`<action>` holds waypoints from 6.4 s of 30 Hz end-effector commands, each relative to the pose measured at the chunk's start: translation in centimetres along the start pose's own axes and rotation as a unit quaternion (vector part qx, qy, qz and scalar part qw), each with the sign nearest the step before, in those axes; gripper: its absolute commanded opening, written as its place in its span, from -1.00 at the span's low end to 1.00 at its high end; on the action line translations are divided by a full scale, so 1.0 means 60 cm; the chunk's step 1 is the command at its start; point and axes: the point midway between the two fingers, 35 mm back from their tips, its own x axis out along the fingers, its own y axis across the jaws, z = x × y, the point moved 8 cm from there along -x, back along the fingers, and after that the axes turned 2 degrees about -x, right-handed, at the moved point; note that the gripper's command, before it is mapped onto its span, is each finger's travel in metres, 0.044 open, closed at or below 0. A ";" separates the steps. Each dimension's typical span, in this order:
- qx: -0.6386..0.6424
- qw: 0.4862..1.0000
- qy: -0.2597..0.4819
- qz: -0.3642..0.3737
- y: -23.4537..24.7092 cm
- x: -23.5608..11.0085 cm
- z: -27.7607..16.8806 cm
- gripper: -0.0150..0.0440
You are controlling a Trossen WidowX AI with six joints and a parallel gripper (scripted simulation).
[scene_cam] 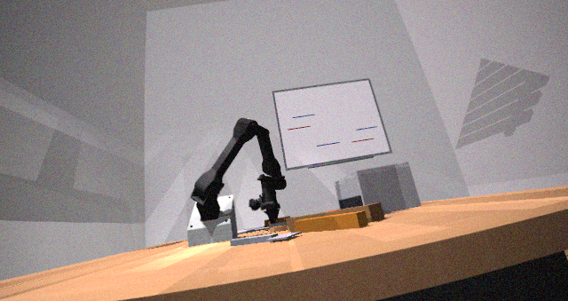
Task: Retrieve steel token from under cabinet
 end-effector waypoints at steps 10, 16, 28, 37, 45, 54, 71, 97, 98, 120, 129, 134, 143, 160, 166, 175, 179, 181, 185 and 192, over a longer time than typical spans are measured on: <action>0.000 1.000 0.002 -0.002 0.000 0.000 0.000 0.36; 0.001 1.000 0.002 -0.002 -0.001 0.000 0.000 0.42; -0.001 1.000 0.002 -0.002 0.001 0.007 0.008 0.42; 0.003 1.000 0.004 -0.005 -0.002 0.002 0.002 0.04; 0.003 1.000 0.004 -0.005 -0.002 0.002 0.002 -0.20; 0.002 1.000 0.004 -0.005 -0.002 0.002 -0.004 -0.49; 0.000 1.000 0.003 -0.002 0.000 0.001 -0.048 -0.49; 0.000 1.000 0.003 -0.001 0.003 0.000 -0.109 -0.49; 0.000 1.000 0.004 -0.001 0.003 0.000 -0.111 -0.49; 0.001 1.000 0.004 -0.001 0.005 -0.002 -0.157 -0.49; 0.001 1.000 0.004 -0.001 0.005 -0.002 -0.174 -0.49; 0.001 1.000 0.004 -0.001 0.005 -0.002 -0.184 -0.49; 0.001 1.000 0.005 -0.001 0.006 -0.003 -0.200 -0.49; 0.002 1.000 0.005 0.000 0.006 -0.004 -0.228 -0.49; 0.002 1.000 0.005 0.000 0.006 -0.004 -0.238 -0.49; 0.002 1.000 0.005 0.000 0.006 -0.004 -0.252 -0.49; 0.002 1.000 0.005 0.000 0.006 -0.004 -0.258 -0.49; 0.002 1.000 0.005 0.000 0.007 -0.005 -0.261 -0.49; 0.002 1.000 0.005 0.000 0.007 -0.005 -0.267 -0.49; 0.002 1.000 0.005 0.000 0.012 -0.003 -0.270 -0.49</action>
